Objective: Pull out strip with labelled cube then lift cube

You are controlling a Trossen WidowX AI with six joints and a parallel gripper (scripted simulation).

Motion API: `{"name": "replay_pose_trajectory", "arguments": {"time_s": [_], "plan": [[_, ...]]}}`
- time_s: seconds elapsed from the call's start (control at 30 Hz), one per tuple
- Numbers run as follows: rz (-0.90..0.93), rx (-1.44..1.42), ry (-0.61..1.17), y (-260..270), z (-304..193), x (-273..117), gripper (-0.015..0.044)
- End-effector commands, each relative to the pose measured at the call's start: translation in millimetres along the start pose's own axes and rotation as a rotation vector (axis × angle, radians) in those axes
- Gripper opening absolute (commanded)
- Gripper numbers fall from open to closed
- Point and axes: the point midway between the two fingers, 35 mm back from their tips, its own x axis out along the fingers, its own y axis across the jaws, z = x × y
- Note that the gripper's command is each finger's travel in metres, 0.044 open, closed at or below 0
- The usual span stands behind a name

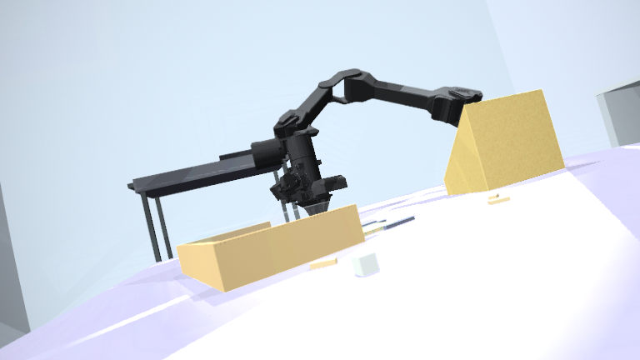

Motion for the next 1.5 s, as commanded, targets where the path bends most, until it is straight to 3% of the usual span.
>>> {"name": "replay_pose_trajectory", "arguments": {"time_s": [0.0, 1.47], "plan": [[0.001, -0.006, 0.001, 0.8, -0.2, 1.2, 0.0], [0.001, -0.007, 0.001, 0.3, -5.9, 5.1, 0.0]]}}
